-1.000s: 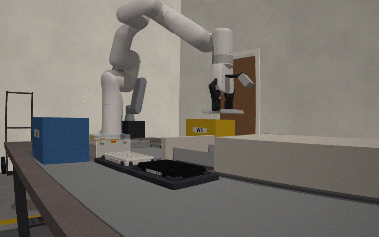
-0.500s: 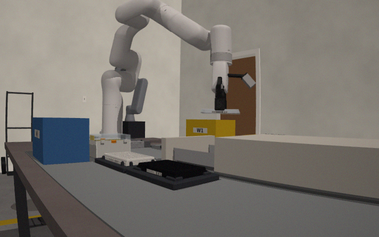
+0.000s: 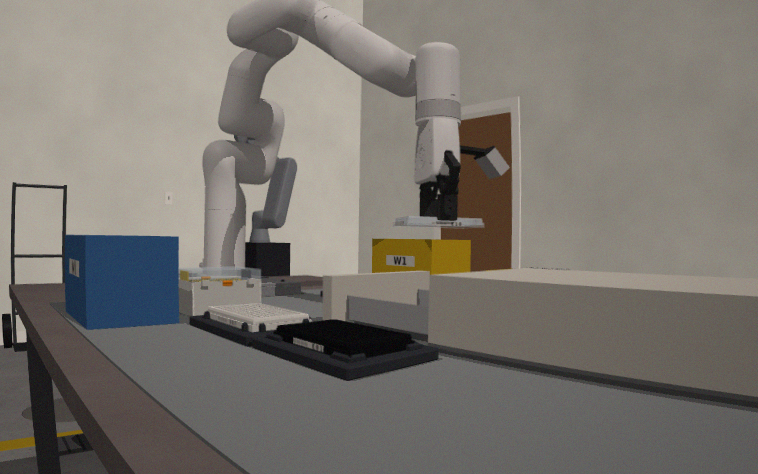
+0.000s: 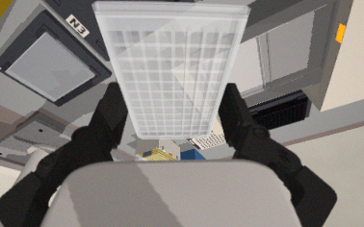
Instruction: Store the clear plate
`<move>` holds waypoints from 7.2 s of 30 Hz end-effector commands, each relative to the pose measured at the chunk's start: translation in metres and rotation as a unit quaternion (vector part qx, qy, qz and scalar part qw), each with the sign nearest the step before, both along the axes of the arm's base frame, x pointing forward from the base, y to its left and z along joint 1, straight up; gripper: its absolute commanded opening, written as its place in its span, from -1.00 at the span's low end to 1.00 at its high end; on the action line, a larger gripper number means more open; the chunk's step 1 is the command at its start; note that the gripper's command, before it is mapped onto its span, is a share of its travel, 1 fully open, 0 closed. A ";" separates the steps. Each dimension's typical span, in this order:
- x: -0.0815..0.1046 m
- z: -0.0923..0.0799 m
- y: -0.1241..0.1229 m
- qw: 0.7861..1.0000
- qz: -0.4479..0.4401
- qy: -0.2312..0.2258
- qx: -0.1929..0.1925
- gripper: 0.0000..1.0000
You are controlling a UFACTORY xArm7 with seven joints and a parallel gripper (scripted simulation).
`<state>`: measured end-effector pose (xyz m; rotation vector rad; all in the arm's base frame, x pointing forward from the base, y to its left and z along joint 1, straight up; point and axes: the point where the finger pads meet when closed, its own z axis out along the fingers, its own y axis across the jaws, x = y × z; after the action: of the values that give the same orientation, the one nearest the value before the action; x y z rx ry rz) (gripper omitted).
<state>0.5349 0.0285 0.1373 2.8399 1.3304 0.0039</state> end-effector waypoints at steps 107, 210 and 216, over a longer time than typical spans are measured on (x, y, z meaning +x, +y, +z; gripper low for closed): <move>0.045 0.000 -0.129 0.966 0.259 -0.001 0.003 -1.00; 0.046 -0.109 -0.128 0.966 0.259 -0.001 0.003 -1.00; 0.046 -0.108 -0.128 0.966 0.259 -0.001 0.003 -1.00</move>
<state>0.5790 -0.0994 0.0264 2.4059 2.0255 0.0075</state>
